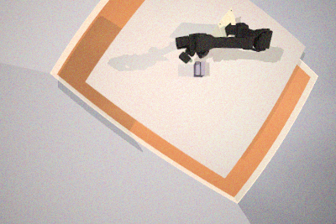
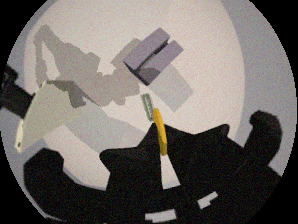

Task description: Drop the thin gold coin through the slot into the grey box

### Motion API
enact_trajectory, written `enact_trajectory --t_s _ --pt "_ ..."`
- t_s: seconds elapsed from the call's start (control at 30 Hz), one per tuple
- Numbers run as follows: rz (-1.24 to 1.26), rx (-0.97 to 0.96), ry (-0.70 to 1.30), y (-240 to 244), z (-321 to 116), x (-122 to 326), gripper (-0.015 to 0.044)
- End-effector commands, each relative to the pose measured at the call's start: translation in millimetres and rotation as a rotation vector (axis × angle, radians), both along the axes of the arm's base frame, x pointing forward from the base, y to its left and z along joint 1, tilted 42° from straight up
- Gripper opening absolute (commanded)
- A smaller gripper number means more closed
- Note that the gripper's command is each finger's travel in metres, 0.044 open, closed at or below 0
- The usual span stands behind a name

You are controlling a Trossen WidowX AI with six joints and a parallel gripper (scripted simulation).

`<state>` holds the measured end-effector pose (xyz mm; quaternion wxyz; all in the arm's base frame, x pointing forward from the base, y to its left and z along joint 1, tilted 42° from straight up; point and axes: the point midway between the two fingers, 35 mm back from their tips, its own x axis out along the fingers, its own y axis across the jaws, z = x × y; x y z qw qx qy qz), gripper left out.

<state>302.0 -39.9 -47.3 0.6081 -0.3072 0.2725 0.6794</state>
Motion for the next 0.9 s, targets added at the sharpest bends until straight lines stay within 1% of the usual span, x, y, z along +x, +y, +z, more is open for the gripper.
enact_trajectory --t_s 0.0,0.7,0.87 --pt "-0.082 -0.012 0.077 0.1 0.6 -1.0 0.0" --pt "-0.619 -0.064 0.547 3.7 4.3 -2.2 0.0" --pt "-0.656 -0.067 0.581 3.9 4.6 -2.3 0.0"
